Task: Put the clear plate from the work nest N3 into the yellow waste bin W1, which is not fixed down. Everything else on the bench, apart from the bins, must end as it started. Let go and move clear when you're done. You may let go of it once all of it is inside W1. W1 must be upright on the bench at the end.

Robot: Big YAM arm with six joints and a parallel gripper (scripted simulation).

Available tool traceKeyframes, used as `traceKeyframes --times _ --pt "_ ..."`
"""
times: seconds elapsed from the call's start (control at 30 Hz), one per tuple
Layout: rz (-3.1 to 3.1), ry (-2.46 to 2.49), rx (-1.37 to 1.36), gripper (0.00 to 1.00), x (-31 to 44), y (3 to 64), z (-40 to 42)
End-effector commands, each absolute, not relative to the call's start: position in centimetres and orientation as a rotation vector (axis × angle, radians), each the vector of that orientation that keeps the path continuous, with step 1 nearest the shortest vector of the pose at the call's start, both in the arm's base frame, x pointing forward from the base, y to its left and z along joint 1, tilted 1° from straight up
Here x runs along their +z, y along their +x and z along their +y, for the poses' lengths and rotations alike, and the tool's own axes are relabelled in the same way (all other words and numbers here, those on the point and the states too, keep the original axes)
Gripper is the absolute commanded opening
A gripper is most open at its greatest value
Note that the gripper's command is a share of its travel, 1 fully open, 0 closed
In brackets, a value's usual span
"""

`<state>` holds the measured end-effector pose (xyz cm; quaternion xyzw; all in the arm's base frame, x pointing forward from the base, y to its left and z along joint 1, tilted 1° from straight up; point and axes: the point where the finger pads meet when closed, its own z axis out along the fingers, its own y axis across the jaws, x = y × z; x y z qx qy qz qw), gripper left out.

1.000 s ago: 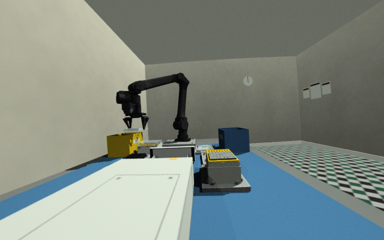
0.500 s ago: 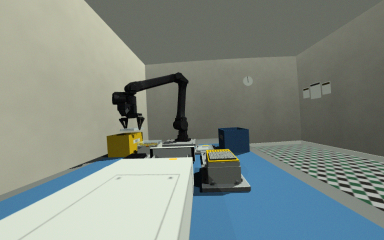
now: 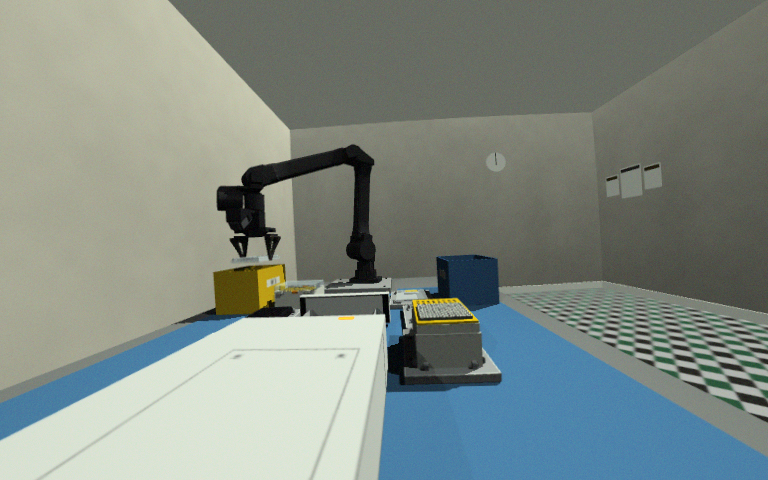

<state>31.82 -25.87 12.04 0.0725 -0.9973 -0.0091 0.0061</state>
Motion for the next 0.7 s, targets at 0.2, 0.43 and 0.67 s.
traceKeyframes --times 0.2,0.43,0.67 --pt "-3.138 0.239 0.009 0.00 13.4 32.5 -29.7" --pt "-3.140 0.240 0.008 0.00 13.1 32.2 -28.8" --pt "-3.140 0.240 0.008 0.00 13.1 32.2 -28.8"
